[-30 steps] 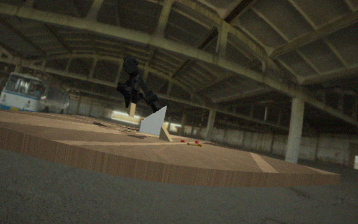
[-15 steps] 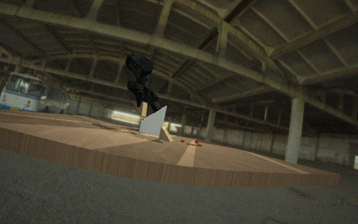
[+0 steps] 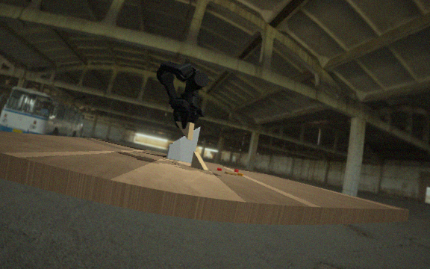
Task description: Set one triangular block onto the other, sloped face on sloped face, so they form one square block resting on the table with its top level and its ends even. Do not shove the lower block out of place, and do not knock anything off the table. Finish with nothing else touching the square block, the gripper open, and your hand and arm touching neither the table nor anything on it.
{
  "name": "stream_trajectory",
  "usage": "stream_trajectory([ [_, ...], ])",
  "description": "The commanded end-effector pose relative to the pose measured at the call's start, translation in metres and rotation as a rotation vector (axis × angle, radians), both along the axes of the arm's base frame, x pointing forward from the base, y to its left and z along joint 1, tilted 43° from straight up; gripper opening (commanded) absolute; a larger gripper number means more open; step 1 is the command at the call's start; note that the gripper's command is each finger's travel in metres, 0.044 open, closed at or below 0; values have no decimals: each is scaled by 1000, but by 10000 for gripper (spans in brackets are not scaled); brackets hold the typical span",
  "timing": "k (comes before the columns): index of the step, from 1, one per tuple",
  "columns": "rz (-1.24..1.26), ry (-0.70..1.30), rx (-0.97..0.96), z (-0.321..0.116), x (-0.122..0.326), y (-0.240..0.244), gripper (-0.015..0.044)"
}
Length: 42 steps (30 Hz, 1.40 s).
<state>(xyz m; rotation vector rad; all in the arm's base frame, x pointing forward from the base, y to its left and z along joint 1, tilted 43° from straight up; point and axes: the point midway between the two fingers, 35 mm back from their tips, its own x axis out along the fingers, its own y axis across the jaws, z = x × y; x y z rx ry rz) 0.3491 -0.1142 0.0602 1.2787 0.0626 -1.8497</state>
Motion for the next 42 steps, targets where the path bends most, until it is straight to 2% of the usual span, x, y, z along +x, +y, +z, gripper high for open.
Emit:
stream_trajectory([
  [1,-13,11,1,-15,7,16,0],
  [26,-56,-2,-69,-83,29,113,0],
  [31,-56,-3,-69,-85,28,111,0],
  [42,-55,-2,-70,-110,10,74,0],
])
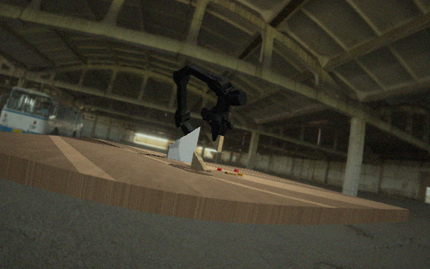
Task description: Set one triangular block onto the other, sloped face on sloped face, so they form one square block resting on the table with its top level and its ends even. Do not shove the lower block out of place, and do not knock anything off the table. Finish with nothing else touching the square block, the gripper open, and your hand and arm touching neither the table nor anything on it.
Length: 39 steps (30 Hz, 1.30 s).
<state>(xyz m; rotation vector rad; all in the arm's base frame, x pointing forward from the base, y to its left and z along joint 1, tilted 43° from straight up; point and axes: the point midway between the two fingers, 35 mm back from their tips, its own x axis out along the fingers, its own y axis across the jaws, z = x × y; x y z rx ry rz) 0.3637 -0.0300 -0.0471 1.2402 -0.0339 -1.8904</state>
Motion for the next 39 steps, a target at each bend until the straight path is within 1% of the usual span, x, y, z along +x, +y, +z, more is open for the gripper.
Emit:
stream_trajectory([
  [1,4,-8,-4,-5,-7,-13,0],
  [18,3,-5,-9,-32,-35,-54,0],
  [39,15,-11,-8,-32,-32,-54,0],
])
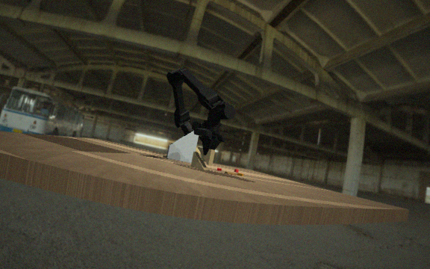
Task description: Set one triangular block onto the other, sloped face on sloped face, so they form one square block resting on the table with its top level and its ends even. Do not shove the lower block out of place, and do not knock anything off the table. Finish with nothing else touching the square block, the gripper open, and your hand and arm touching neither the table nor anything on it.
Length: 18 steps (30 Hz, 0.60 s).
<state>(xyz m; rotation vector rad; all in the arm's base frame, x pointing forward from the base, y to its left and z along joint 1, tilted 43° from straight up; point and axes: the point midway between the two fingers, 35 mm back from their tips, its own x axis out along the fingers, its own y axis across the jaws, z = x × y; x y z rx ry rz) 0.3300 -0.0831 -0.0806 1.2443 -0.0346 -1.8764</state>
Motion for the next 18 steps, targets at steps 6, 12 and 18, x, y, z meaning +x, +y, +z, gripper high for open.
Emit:
stream_trajectory([
  [6,7,-4,-7,2,2,-1,0],
  [12,8,-4,-8,2,2,-1,0],
  [18,8,-4,-8,0,1,-4,0],
])
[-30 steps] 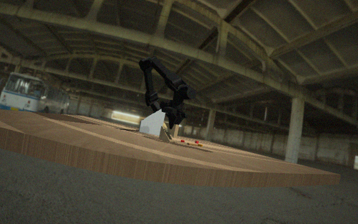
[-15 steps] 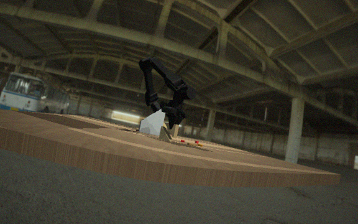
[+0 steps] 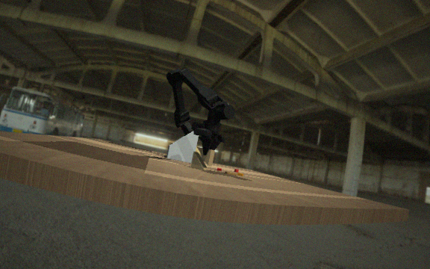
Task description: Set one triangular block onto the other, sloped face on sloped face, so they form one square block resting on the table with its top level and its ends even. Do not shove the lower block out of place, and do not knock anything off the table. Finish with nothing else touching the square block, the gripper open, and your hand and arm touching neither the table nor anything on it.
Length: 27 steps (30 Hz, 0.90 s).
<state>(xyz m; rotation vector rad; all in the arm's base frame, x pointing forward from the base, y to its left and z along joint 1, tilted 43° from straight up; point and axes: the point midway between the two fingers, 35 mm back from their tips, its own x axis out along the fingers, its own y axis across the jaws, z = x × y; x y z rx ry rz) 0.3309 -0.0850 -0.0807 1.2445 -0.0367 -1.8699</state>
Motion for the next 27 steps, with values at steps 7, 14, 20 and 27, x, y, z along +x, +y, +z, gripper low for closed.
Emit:
stream_trajectory([
  [7,4,-1,-5,-2,-2,-6,0],
  [14,3,-1,-5,-4,-4,-9,0],
  [20,3,0,-5,-6,-6,-13,0],
  [27,3,0,-6,-8,-8,-16,0],
])
